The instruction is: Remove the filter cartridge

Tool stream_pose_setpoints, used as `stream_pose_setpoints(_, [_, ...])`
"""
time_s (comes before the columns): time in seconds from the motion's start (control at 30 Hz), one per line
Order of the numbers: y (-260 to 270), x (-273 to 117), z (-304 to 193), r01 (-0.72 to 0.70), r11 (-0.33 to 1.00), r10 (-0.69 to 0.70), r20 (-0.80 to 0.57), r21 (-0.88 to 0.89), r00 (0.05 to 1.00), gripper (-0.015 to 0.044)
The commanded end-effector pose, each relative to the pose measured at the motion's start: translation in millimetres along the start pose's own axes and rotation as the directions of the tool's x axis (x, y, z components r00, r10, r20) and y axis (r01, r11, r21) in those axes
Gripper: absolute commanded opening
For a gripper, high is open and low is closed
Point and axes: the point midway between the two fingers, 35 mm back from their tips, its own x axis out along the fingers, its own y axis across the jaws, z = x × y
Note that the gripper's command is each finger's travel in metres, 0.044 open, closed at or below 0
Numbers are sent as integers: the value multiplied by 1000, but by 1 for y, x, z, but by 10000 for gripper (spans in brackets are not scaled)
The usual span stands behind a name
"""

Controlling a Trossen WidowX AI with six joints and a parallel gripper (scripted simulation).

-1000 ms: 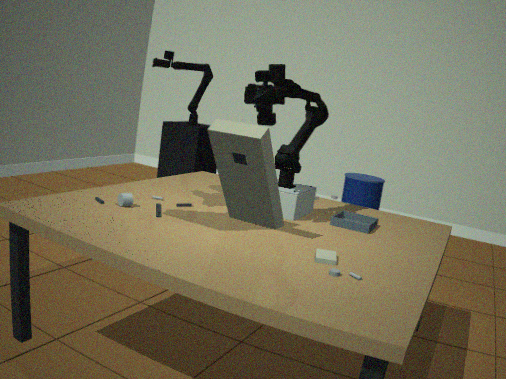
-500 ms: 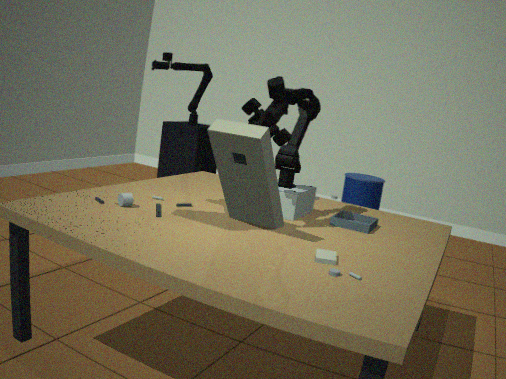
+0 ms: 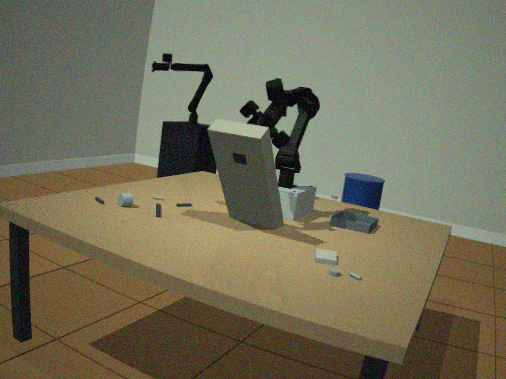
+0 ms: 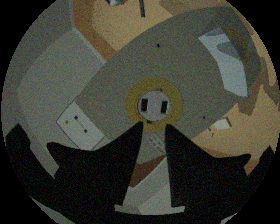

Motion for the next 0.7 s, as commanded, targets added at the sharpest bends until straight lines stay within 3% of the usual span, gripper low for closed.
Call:
stream_pose_setpoints(0.0, [0,6,1,-2,1000,2,3,4,1000,106])
stream_pose_setpoints(0.67, [0,38,1,-4,1000,4,2,4,1000,106])
